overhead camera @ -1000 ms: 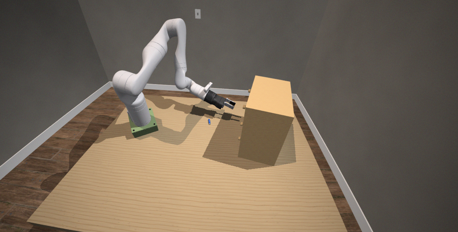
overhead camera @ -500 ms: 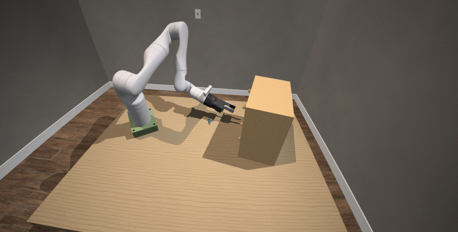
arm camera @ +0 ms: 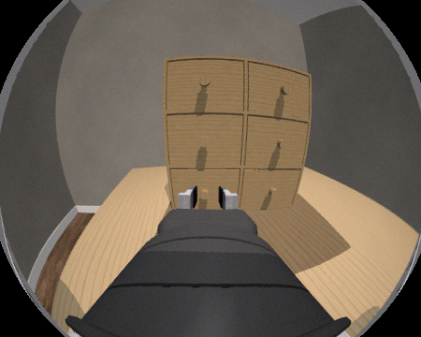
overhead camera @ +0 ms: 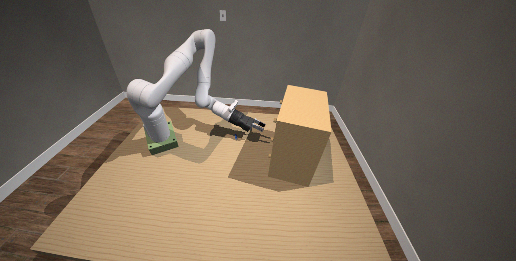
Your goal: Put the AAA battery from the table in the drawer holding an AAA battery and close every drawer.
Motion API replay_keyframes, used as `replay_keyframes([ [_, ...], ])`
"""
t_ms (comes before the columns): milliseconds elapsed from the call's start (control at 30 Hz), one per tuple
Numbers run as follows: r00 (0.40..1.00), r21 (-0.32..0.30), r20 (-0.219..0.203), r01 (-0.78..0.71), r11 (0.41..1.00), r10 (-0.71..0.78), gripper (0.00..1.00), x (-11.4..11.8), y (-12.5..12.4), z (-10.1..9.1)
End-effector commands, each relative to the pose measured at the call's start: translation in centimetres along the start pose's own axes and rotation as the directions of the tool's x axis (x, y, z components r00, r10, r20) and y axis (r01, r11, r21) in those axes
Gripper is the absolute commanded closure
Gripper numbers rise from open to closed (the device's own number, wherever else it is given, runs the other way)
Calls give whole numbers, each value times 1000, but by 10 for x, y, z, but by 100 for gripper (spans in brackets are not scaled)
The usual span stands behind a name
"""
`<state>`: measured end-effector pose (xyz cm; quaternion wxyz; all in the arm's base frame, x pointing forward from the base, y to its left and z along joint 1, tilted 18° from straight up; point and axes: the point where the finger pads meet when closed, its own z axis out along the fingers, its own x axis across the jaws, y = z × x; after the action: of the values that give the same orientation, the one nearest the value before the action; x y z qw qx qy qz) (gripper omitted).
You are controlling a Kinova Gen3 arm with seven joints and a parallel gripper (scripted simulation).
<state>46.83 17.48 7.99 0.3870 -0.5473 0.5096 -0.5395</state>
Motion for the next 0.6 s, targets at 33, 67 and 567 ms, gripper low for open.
replay_keyframes([
  [33,1000,0,-11,11,1000,-11,33,14,3,5],
  [67,1000,0,-11,11,1000,-11,33,17,3,5],
  [567,1000,0,-11,11,1000,-11,33,48,9,16],
])
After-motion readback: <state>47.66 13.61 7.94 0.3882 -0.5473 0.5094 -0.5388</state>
